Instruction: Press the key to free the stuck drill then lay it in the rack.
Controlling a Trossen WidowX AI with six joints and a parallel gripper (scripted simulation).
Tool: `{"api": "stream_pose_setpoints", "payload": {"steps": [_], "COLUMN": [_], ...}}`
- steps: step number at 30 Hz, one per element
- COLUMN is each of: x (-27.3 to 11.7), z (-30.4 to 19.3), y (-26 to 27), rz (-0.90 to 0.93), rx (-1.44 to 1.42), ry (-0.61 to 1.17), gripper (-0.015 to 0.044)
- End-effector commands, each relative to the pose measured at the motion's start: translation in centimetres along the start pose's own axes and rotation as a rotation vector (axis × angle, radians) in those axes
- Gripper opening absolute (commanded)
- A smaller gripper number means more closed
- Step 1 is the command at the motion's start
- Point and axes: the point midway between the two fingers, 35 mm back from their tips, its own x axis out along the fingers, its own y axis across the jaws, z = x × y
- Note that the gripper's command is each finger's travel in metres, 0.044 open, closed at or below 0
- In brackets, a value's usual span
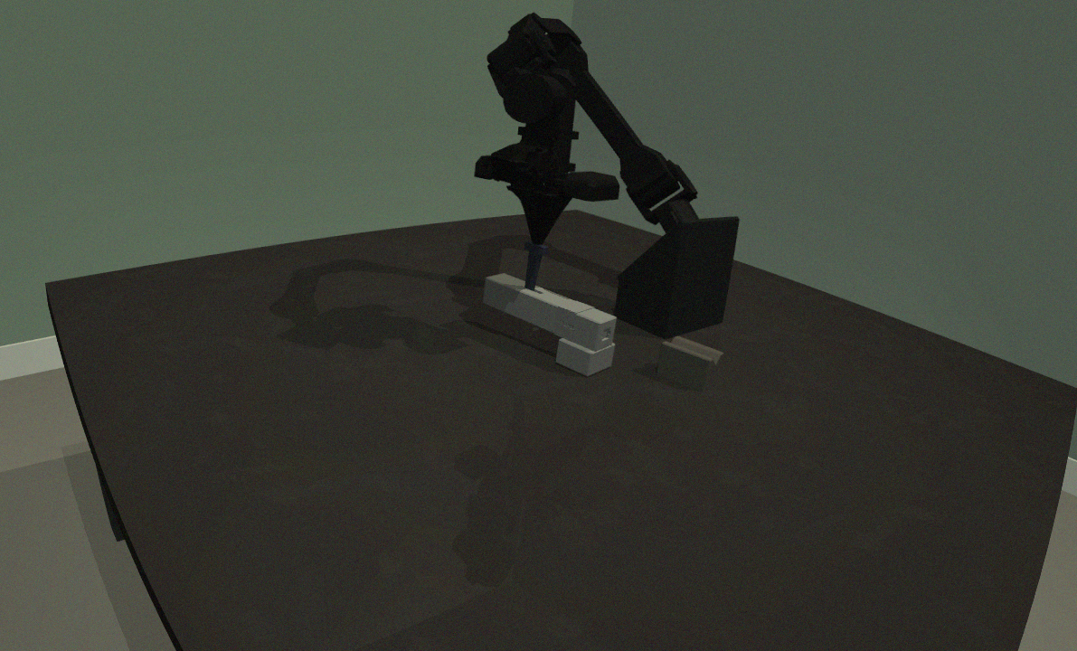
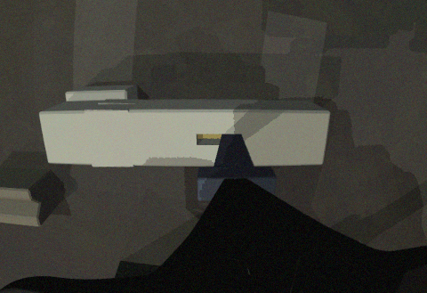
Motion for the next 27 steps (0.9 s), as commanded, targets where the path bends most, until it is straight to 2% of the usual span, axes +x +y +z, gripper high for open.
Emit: {"api": "stream_pose_setpoints", "payload": {"steps": [1, 27], "x": [0.27, 1.14], "z": [-0.09, 0.02], "y": [-0.48, -0.06], "rz": [-0.011, -0.012], "rx": [0.001, 0.002], "ry": [0.007, 0.006], "gripper": [0.0000, 0.0000]}}
